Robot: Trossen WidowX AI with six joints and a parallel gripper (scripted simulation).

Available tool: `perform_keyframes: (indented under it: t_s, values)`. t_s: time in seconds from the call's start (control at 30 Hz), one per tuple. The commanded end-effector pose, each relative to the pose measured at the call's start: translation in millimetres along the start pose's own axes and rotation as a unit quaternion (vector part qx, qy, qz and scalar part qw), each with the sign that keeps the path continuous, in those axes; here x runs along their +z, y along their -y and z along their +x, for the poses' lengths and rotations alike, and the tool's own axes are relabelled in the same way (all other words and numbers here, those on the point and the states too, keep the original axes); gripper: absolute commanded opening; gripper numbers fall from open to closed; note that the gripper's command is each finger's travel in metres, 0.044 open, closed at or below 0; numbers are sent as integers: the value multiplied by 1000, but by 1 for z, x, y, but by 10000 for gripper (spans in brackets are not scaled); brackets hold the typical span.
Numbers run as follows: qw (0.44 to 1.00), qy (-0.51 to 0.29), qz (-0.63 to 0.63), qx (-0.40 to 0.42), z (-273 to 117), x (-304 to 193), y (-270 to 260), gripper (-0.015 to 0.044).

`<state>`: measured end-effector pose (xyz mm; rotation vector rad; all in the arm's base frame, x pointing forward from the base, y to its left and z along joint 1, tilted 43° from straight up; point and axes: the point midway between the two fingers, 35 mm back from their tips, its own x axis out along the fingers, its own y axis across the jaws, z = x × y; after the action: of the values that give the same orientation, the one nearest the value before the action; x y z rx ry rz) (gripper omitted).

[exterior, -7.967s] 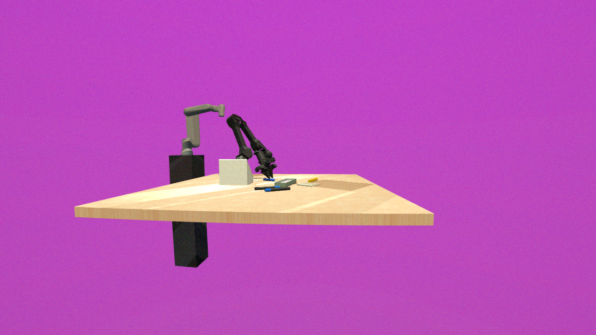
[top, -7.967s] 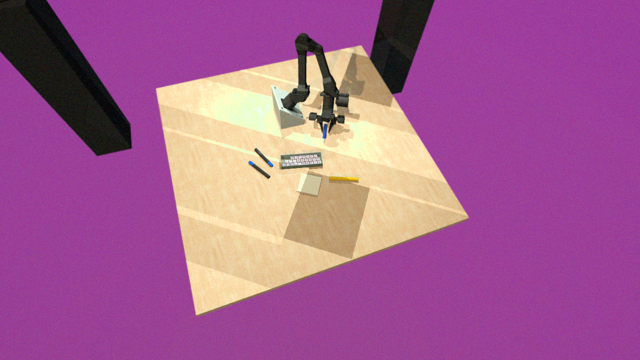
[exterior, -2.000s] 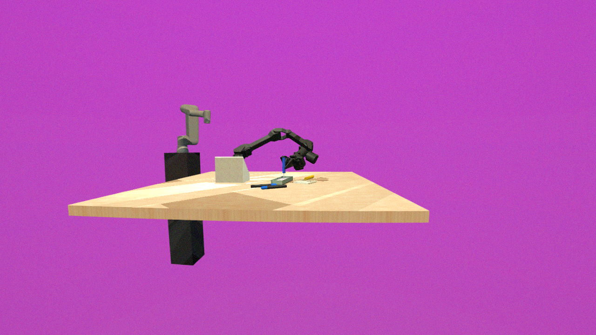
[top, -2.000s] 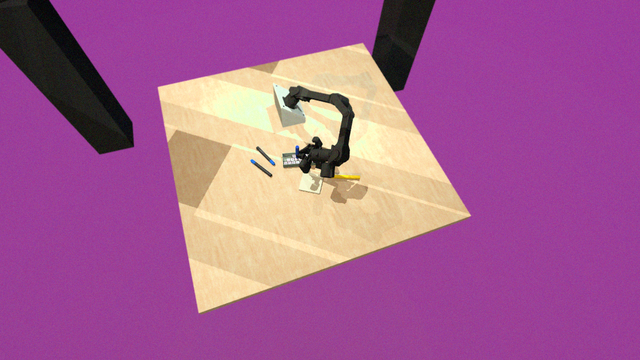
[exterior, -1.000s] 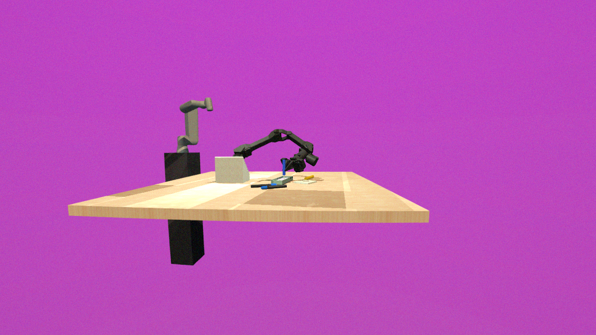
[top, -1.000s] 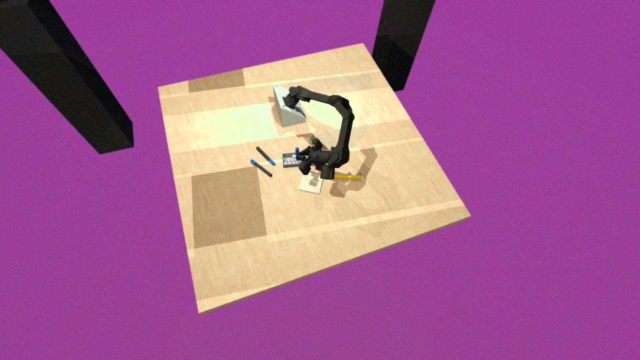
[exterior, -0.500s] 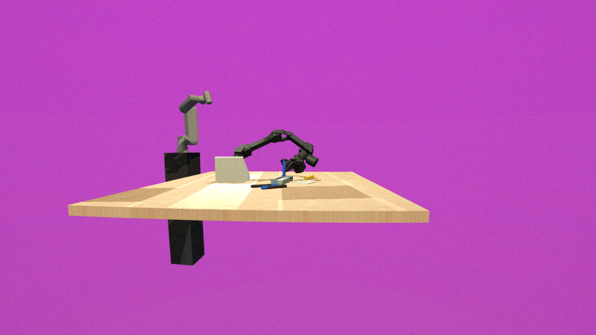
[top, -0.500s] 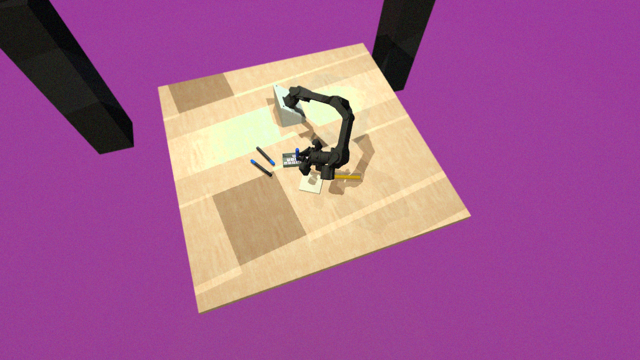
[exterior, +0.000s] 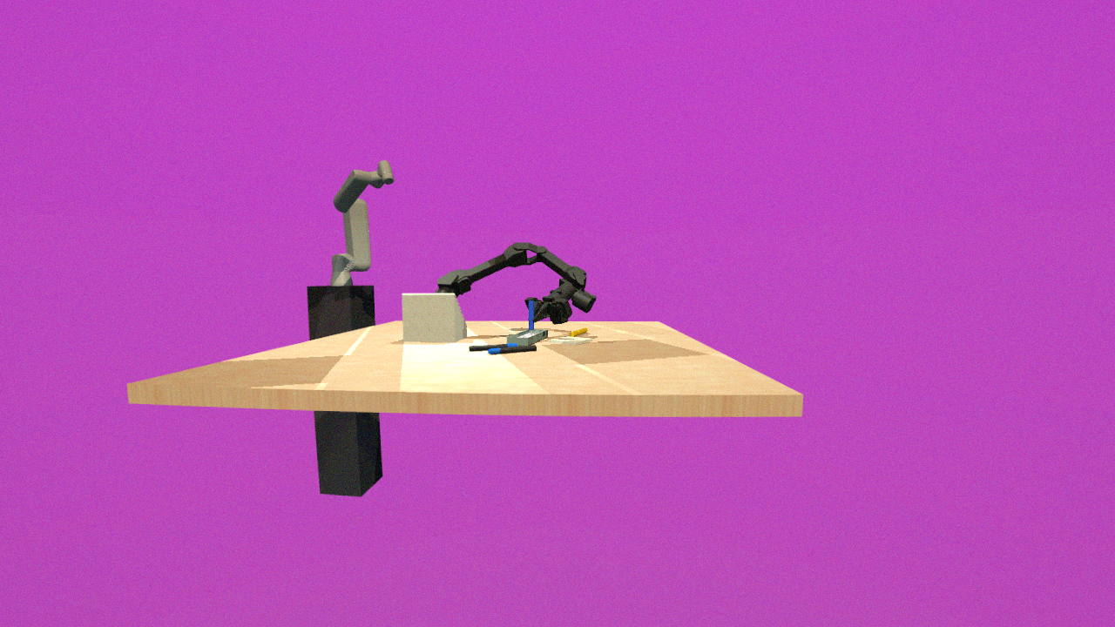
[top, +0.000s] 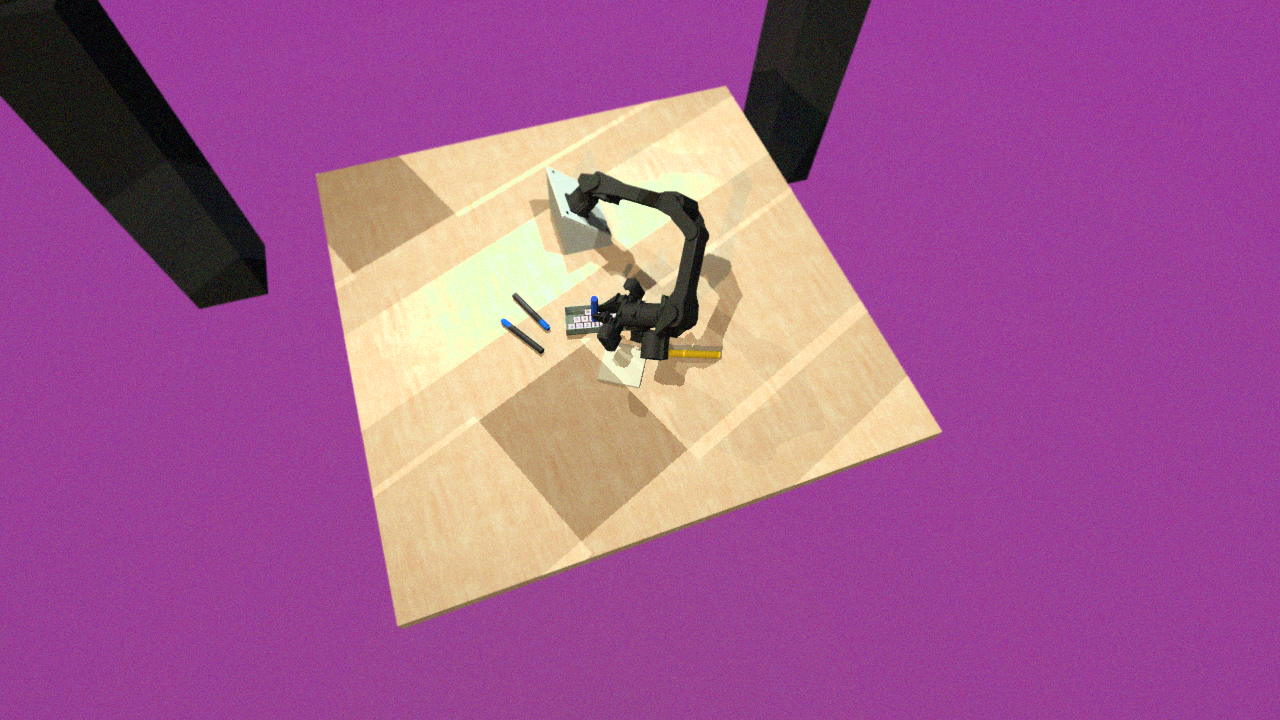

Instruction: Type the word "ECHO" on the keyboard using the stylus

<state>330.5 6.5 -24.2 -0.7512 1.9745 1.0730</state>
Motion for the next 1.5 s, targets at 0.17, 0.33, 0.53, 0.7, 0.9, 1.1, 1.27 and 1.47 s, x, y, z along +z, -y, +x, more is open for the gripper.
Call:
perform_keyframes:
  t_s: [0.17,0.33,0.53,0.7,0.9,1.1,1.27,1.47]
  values:
    - [1000,0,1,1,-17,-33,-2,81]
    - [1000,1,-1,-8,-19,-29,-5,71]
    - [998,-2,-27,-53,-37,-23,-23,31]
    - [995,-3,-49,-90,-49,-20,-39,0]
    - [988,-3,-75,-134,-63,-16,-59,0]
    - [979,-1,-101,-176,-74,-13,-79,0]
    - [970,1,-123,-211,-82,-12,-97,0]
    - [966,1,-130,-222,-83,-12,-102,0]
